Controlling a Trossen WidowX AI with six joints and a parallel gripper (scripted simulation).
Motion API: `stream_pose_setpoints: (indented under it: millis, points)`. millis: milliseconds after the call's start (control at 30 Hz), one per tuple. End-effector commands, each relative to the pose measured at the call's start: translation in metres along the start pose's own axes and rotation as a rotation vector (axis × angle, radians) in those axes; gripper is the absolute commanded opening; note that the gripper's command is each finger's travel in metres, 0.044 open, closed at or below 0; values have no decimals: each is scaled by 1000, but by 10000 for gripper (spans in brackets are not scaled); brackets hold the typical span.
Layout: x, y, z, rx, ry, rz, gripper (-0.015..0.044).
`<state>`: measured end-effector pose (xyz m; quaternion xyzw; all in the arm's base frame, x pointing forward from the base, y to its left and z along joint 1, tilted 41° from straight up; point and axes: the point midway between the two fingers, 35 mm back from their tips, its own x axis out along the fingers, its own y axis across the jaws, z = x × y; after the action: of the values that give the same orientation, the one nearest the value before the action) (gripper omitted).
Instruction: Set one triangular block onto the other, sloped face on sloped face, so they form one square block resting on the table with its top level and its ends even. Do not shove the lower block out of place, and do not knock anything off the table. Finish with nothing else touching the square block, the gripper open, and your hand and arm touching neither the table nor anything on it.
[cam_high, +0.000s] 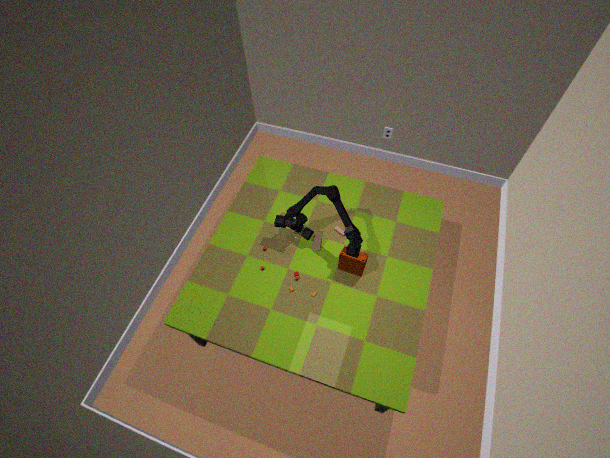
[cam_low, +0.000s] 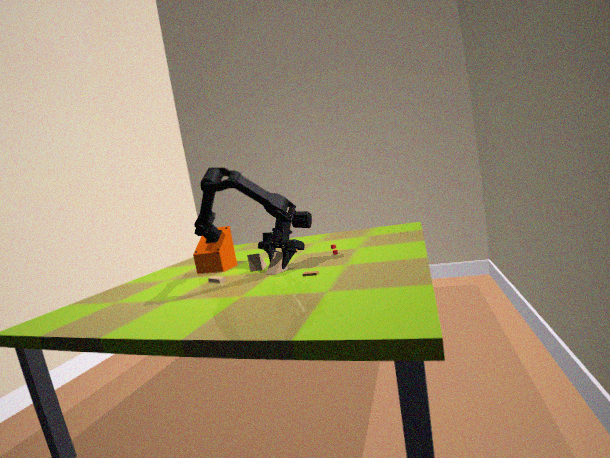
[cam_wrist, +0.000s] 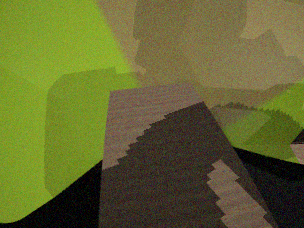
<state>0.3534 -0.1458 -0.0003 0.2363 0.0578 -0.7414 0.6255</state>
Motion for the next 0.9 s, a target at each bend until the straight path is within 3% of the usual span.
stream_pose_setpoints:
  millis: [0, 167, 300, 867]
  points:
    - [0, 0, 1, -4, -3, 1, 124]
    - [-3, 0, 1, 0, 0, 0, 0]
    - [-3, 0, 2, -3, 20, -2, 0]
    - [-10, 0, 32, -7, 462, -3, 0]
